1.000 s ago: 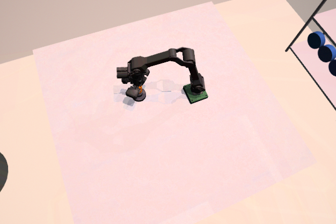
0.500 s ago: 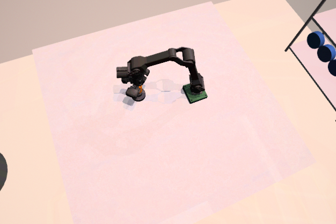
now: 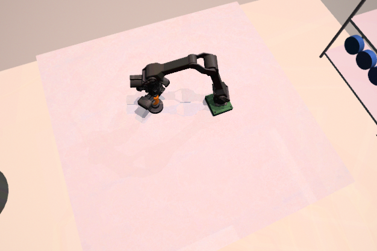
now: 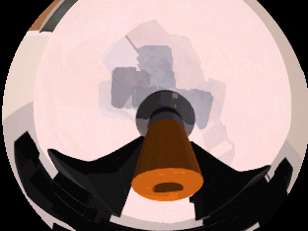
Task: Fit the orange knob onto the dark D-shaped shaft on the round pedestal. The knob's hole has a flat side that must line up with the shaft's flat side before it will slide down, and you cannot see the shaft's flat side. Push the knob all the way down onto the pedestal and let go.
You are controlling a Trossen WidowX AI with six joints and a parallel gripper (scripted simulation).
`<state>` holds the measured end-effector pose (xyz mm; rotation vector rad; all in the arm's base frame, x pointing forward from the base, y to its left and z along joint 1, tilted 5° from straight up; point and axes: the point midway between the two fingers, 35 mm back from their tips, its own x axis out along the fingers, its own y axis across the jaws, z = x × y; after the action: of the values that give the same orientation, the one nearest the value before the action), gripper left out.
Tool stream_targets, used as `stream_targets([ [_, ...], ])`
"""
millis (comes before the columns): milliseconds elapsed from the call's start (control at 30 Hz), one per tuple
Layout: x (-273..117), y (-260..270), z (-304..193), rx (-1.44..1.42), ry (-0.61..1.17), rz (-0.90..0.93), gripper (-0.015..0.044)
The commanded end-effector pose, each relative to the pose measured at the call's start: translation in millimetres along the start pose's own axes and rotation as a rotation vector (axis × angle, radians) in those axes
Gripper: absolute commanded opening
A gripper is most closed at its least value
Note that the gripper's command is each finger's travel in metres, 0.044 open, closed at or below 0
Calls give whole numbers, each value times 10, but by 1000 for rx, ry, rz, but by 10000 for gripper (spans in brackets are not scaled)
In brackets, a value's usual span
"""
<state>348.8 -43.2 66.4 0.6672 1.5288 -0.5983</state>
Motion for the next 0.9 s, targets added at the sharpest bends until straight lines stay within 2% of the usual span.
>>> stream_targets([
  [0, 12, 7, 11, 12, -6, 2, 0],
  [867, 24, -26, -24, -10, -6, 1, 0],
])
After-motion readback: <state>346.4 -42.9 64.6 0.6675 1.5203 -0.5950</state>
